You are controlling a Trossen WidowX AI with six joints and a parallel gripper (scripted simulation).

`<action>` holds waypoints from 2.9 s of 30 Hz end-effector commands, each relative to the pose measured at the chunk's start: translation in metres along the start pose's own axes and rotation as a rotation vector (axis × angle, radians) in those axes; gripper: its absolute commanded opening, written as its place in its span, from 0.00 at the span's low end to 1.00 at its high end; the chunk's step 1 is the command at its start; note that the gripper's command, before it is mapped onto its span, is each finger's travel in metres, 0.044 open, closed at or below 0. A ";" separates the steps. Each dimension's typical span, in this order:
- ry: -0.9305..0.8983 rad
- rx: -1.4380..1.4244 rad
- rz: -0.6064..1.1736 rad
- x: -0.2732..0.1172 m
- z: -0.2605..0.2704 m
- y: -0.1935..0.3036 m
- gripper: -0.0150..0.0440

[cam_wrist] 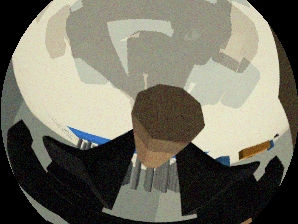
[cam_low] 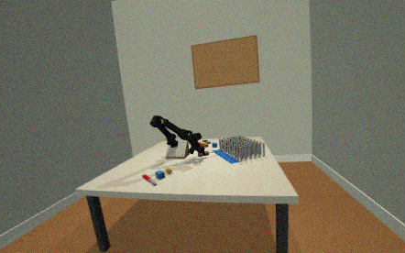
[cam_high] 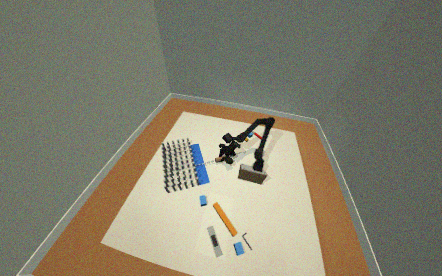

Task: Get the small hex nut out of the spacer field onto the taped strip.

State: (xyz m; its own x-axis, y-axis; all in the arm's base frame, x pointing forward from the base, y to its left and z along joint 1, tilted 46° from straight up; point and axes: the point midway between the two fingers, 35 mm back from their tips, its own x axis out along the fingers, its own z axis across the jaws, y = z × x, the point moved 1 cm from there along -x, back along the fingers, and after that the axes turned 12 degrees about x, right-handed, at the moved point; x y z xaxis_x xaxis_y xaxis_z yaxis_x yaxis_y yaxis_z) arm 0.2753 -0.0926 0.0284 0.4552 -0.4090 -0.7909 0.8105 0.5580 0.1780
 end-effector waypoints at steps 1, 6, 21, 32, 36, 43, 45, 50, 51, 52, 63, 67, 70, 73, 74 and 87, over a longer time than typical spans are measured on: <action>-0.008 0.005 0.009 0.000 0.002 0.005 0.25; -0.008 0.006 0.009 0.002 0.002 0.007 0.25; -0.008 0.007 0.010 0.006 0.001 0.014 0.25; -0.009 0.007 0.010 0.009 0.000 0.019 0.25; -0.009 0.007 0.010 0.010 0.000 0.020 0.25; -0.009 0.008 0.010 0.012 0.000 0.024 0.25; -0.009 0.008 0.010 0.013 -0.001 0.024 0.25; -0.009 0.008 0.011 0.015 -0.001 0.027 0.25; -0.009 0.008 0.011 0.015 -0.001 0.027 0.25; -0.009 0.008 0.011 0.015 -0.001 0.028 0.25; -0.009 0.008 0.011 0.018 -0.002 0.033 0.25; -0.009 0.008 0.011 0.020 -0.002 0.035 0.25; -0.009 0.009 0.011 0.021 -0.003 0.036 0.25; -0.009 0.009 0.011 0.021 -0.003 0.037 0.25; -0.009 0.009 0.011 0.022 -0.003 0.038 0.25; -0.009 0.009 0.012 0.026 -0.004 0.044 0.25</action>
State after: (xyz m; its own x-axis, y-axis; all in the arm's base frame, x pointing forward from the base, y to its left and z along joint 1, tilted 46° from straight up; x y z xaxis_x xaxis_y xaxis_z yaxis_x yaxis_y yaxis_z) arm 0.3155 -0.0775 0.0111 0.4561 -0.4094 -0.7902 0.8114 0.5560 0.1803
